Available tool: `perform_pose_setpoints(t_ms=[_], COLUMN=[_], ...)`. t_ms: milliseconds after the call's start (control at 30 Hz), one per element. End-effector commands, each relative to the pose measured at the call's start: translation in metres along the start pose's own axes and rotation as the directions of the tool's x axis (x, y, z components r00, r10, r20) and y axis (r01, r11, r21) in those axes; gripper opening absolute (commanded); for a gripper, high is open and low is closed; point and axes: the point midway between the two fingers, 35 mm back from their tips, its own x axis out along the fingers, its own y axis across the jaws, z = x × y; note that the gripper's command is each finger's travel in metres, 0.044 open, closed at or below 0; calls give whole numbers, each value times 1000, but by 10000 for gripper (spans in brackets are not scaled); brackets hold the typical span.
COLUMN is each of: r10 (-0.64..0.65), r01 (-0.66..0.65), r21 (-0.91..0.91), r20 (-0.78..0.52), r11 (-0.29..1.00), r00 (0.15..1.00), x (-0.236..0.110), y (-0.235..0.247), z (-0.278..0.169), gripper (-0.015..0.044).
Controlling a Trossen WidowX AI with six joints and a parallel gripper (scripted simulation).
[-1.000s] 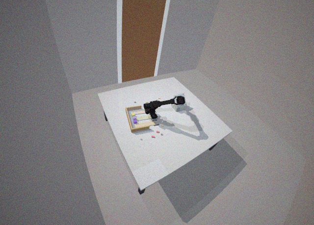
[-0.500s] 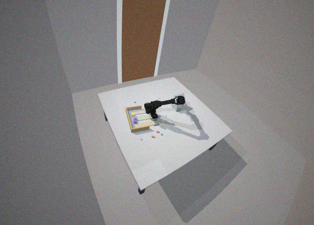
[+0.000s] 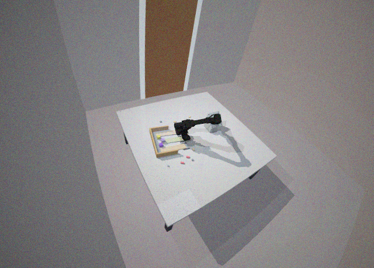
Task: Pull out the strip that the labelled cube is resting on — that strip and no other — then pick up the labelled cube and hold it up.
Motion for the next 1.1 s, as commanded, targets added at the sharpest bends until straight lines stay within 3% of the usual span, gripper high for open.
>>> perform_pose_setpoints(t_ms=[0, 1067], r10=[2, 2], r01=[-2, -1], r21=[10, 12], r20=[-18, -20], r11=[1000, 1000], r00=[1000, 1000], x=[4, 4], y=[0, -1], z=[-13, -60], gripper=[0, 0])
